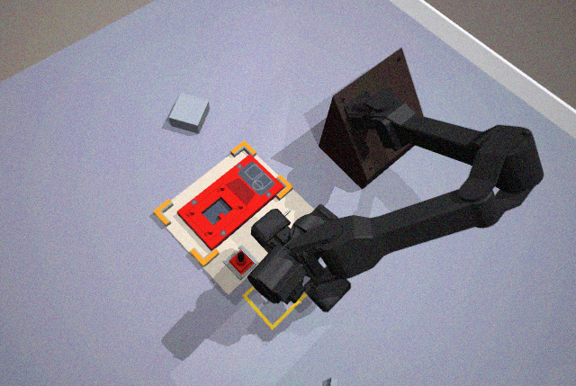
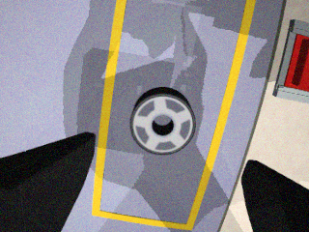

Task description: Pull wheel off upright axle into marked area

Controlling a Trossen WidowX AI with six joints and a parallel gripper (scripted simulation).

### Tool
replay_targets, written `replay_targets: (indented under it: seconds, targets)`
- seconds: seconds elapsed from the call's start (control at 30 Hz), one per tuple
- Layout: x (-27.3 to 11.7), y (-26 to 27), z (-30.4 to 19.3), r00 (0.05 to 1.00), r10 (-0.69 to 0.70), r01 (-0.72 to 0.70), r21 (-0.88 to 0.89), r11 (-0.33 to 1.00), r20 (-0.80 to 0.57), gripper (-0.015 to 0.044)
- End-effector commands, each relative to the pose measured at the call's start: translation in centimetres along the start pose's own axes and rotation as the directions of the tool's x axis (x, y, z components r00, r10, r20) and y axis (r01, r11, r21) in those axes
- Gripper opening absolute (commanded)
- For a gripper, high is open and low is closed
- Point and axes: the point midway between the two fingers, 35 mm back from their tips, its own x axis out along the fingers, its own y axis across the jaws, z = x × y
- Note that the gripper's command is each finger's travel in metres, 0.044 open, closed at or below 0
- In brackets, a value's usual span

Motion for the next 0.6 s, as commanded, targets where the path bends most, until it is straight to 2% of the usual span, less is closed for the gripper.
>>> replay_targets:
  seconds: [0.0,0.1,0.3,0.57]
  targets:
    - [-0.6,-0.7,-1.1,1.0,-0.005,0.005,0.003,1.0,-0.009,0.0379]
    - [-2.5,-2.1,-3.5,1.0,-0.01,0.01,0.002,1.0,-0.014,0.044]
    - [-4.9,-3.7,-8.1,1.0,-0.002,0.002,0.001,1.0,-0.022,0.044]
    - [-5.0,-3.7,-8.2,1.0,-0.001,0.001,0.001,1.0,-0.022,0.044]
